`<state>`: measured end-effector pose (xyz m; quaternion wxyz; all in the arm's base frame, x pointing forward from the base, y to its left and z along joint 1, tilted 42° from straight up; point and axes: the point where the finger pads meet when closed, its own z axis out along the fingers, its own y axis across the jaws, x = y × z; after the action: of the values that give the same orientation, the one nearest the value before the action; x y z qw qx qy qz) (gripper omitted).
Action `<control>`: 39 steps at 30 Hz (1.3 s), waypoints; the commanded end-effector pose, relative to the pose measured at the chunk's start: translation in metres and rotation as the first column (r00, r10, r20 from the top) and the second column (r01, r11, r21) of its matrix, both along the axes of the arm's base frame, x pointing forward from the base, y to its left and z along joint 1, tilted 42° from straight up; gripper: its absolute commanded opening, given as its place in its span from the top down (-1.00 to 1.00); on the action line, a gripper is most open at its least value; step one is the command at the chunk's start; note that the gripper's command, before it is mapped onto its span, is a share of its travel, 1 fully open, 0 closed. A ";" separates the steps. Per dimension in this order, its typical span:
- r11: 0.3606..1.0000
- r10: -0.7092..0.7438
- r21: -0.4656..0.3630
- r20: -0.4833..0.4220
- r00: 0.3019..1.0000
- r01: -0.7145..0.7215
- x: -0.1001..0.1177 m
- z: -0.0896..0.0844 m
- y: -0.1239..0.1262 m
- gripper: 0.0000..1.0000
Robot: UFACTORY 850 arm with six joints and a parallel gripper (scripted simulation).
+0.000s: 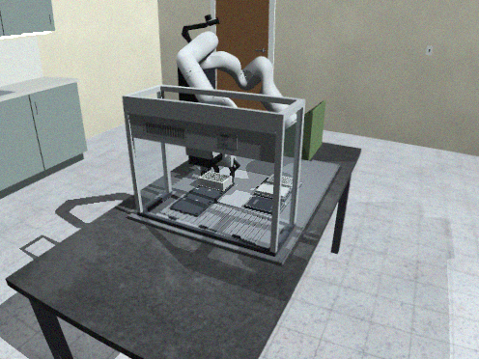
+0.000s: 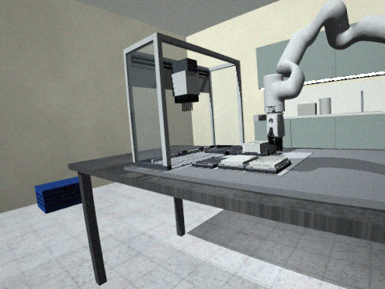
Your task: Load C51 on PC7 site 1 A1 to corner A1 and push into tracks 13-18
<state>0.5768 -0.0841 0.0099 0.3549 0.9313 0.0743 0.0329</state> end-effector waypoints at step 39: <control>1.000 0.001 0.000 0.001 1.000 -0.001 0.038 0.001 0.007 -0.63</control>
<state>0.6099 -0.0786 0.0102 0.3550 0.9313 0.0743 0.0328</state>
